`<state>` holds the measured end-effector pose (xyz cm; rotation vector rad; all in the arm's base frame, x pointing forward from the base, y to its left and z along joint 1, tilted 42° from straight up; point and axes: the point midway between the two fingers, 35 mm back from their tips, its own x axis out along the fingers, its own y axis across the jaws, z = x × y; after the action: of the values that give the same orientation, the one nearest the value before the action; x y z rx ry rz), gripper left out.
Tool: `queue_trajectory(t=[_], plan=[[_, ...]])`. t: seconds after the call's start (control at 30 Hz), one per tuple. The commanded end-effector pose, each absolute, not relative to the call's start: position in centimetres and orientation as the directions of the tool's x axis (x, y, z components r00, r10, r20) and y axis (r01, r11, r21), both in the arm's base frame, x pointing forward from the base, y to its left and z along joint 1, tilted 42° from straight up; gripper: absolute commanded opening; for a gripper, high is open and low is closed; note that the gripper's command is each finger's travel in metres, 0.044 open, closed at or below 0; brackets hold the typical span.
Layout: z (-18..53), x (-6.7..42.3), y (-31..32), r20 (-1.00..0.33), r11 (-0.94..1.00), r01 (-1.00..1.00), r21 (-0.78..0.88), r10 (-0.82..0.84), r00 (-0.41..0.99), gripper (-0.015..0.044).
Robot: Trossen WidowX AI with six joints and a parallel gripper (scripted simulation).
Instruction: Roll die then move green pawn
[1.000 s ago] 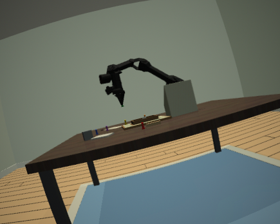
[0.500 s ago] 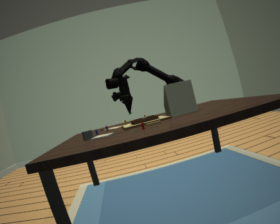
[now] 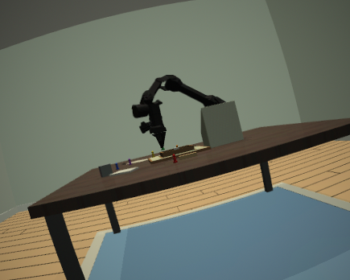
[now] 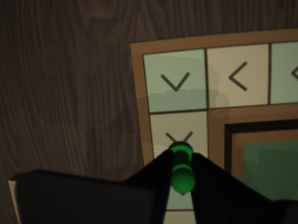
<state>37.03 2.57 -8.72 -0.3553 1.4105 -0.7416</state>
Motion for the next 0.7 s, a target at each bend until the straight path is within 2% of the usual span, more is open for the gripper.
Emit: queue_trajectory(t=[0.0,0.67], plan=[[-10.5,36.3,1.1,-0.749,0.723,0.236,-0.65,-0.662,-0.033,0.0],[-11.8,36.2,-0.1,-0.748,0.722,0.236,-0.65,-0.663,-0.033,0.0]])
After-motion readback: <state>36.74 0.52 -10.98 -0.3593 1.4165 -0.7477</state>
